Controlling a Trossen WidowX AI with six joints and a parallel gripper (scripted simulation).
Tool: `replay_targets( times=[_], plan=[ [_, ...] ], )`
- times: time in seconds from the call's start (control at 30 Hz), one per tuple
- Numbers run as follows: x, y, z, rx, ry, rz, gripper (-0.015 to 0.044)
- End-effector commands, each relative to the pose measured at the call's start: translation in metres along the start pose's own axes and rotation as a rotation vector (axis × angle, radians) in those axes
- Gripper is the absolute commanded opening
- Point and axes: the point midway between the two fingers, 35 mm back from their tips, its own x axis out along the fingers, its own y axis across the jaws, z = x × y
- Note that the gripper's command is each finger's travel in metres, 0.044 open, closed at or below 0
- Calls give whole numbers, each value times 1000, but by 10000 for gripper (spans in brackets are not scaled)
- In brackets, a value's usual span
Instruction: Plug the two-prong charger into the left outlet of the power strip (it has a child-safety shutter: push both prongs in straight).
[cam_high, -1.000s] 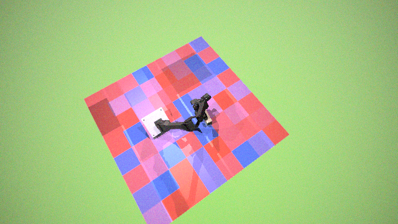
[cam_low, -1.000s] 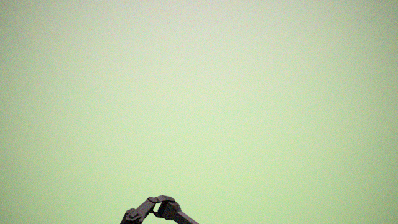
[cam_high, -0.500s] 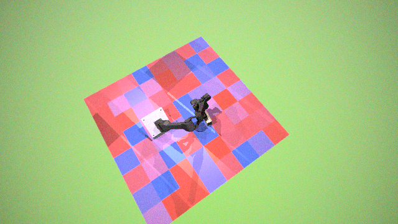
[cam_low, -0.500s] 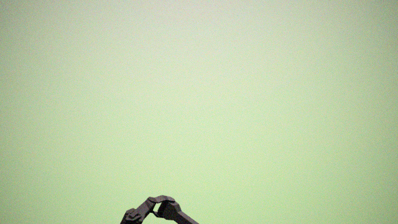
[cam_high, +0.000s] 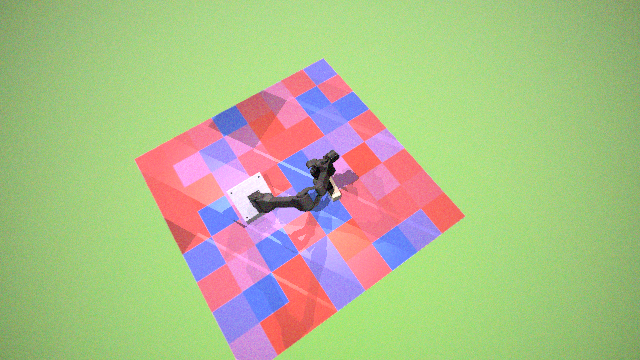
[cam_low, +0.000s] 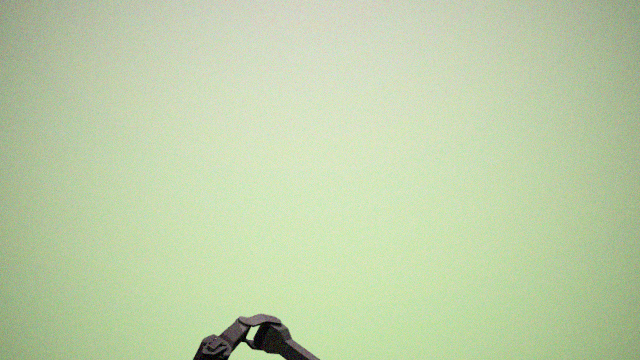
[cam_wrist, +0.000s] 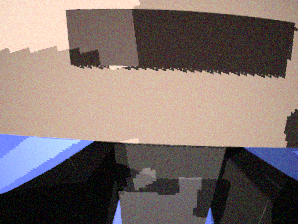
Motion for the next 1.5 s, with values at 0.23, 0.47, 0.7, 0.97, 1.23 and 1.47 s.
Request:
replay_targets(
  times=[0.23, 0.47, 0.7, 0.97, 1.23, 1.47],
  plan=[
    [-3, -1, 8, 14, -21, 0, 0],
    [-4, -1, 8, 14, -21, 0, 0],
    [-5, -1, 8, 14, -21, 0, 0],
    [-6, -1, 8, 14, -21, 0, 0],
    [-1, -1, 1, -3, 3, -1, 0],
    [-1, -1, 1, -3, 3, -1, 105]
  ],
)
